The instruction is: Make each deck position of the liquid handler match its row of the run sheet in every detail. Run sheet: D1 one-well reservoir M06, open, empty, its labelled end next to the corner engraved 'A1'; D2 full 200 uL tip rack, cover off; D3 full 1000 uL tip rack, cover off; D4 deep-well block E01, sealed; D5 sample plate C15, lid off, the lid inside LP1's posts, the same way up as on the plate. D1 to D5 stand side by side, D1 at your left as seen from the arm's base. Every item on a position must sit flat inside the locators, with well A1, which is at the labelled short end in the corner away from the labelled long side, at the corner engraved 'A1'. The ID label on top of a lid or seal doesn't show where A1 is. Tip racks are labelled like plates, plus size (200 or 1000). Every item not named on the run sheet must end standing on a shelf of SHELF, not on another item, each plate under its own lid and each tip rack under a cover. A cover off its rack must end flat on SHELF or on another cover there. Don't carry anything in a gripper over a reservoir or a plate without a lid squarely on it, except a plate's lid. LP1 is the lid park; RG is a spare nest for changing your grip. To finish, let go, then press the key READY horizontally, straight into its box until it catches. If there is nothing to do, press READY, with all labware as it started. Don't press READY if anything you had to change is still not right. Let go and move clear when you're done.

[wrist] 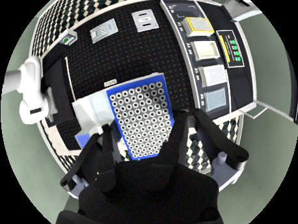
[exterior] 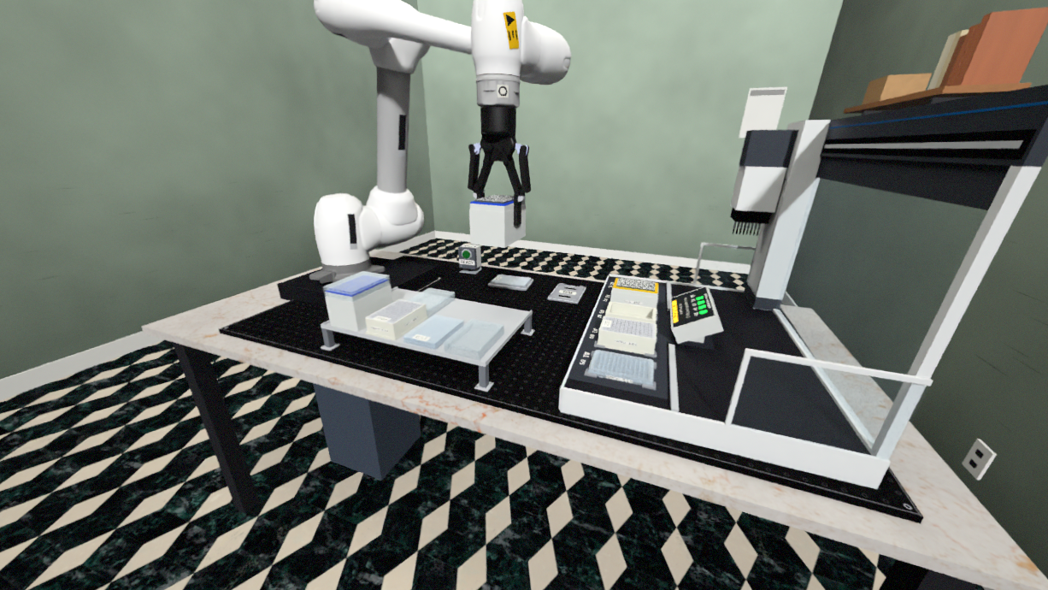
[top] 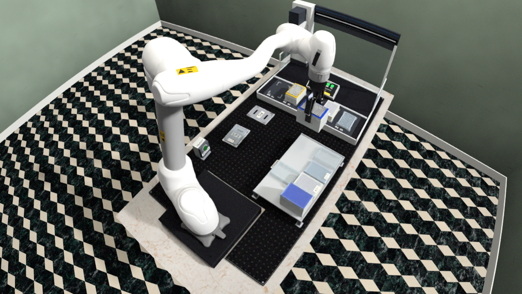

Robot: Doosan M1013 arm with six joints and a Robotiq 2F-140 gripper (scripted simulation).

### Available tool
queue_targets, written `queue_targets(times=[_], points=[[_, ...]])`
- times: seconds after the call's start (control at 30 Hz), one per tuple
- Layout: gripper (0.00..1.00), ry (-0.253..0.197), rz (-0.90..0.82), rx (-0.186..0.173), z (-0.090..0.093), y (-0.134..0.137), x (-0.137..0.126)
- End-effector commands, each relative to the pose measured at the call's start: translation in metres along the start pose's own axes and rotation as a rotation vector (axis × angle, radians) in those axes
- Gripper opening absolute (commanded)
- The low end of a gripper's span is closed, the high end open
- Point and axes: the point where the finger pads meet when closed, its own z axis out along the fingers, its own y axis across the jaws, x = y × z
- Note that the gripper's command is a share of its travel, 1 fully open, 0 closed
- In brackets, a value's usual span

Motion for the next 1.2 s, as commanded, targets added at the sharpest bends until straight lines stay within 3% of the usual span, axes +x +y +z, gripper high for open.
queue_targets(times=[0.0,1.17], points=[[0.1,0.0,0.0,-0.002,0.004,0.0,0.0],[0.1,0.0,0.0,-0.002,0.056,0.0,0.0]])
